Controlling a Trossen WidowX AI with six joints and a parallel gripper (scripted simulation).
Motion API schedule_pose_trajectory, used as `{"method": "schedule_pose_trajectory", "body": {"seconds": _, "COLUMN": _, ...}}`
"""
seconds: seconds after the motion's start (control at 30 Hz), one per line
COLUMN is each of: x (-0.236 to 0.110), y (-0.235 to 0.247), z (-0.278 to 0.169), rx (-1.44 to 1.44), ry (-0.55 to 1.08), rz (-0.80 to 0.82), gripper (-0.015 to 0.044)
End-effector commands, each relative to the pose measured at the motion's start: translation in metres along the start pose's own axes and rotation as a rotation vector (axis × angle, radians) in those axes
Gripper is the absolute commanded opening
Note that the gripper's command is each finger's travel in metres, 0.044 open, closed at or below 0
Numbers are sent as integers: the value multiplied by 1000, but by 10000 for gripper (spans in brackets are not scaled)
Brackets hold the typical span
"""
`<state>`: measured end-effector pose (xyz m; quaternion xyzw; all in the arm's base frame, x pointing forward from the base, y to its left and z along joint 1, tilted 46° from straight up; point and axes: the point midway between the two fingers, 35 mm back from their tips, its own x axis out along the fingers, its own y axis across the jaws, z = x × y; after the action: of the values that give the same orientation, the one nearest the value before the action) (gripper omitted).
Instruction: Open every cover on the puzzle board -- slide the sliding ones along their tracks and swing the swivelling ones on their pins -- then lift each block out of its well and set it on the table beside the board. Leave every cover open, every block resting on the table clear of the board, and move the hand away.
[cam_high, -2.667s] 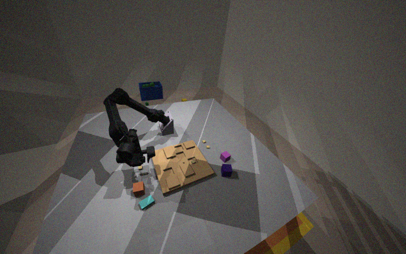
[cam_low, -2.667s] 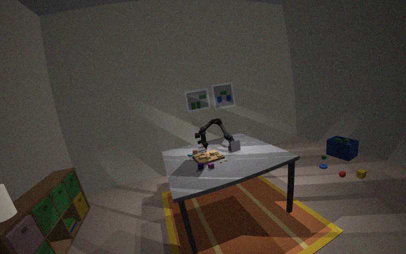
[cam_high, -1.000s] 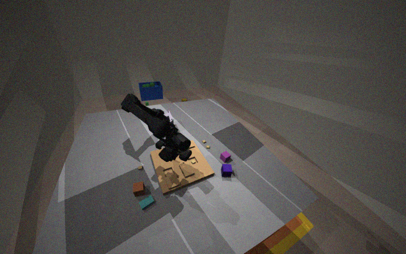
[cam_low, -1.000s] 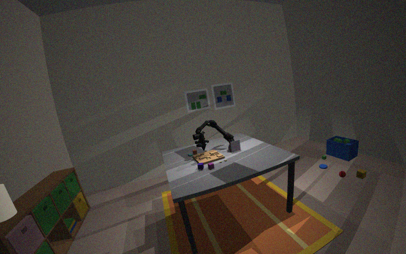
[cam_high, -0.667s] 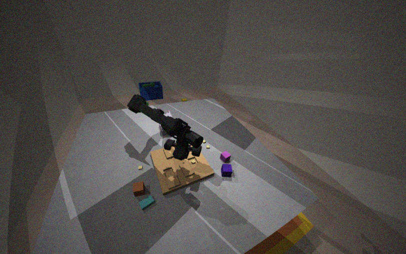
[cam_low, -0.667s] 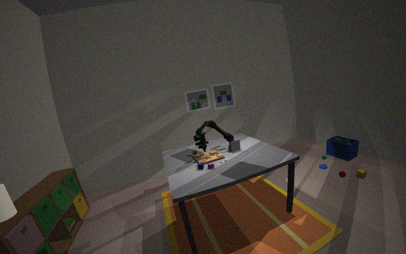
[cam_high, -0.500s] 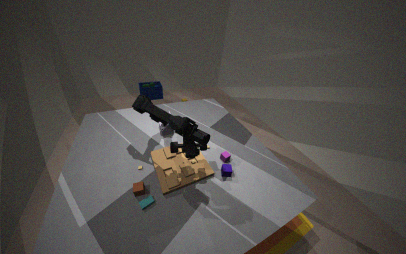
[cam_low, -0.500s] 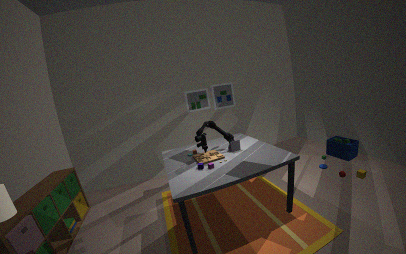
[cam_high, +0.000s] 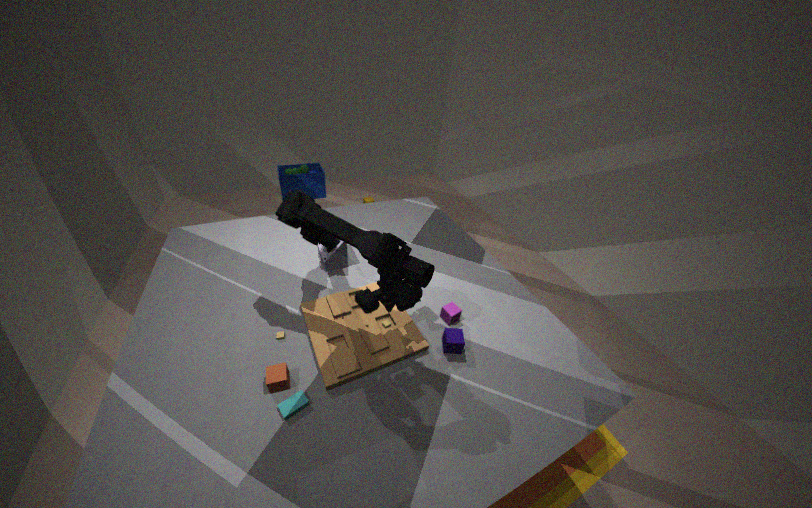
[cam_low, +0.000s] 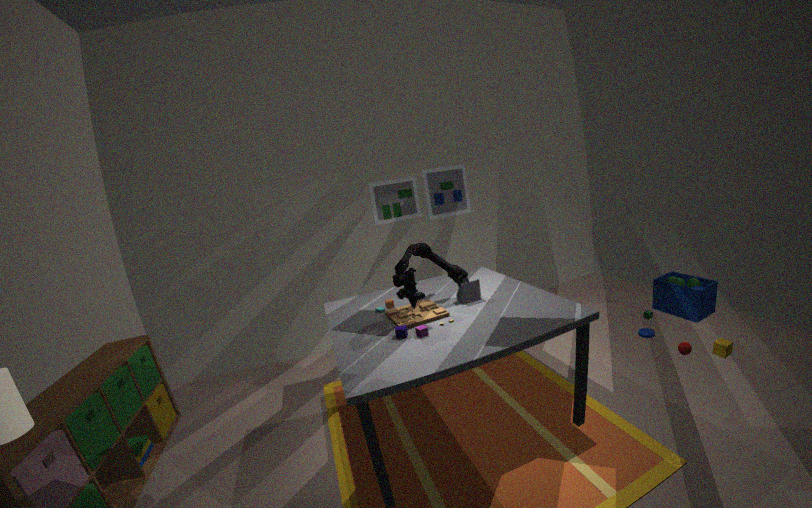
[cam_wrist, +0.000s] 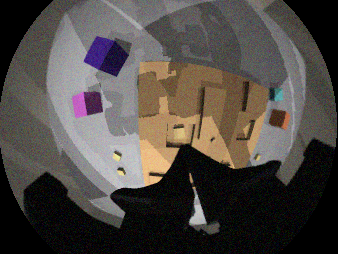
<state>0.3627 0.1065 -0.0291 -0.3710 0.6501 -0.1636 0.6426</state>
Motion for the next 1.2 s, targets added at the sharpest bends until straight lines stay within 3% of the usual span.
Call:
{"method": "schedule_pose_trajectory", "body": {"seconds": 0.0, "x": 15, "y": -1, "z": -2, "rx": -9, "ry": 12, "rz": -5, "gripper": 0}}
{"method": "schedule_pose_trajectory", "body": {"seconds": 0.23, "x": 46, "y": -1, "z": -6, "rx": -8, "ry": 12, "rz": -7, "gripper": 0}}
{"method": "schedule_pose_trajectory", "body": {"seconds": 1.17, "x": 60, "y": -2, "z": -9, "rx": -8, "ry": 12, "rz": -8, "gripper": 0}}
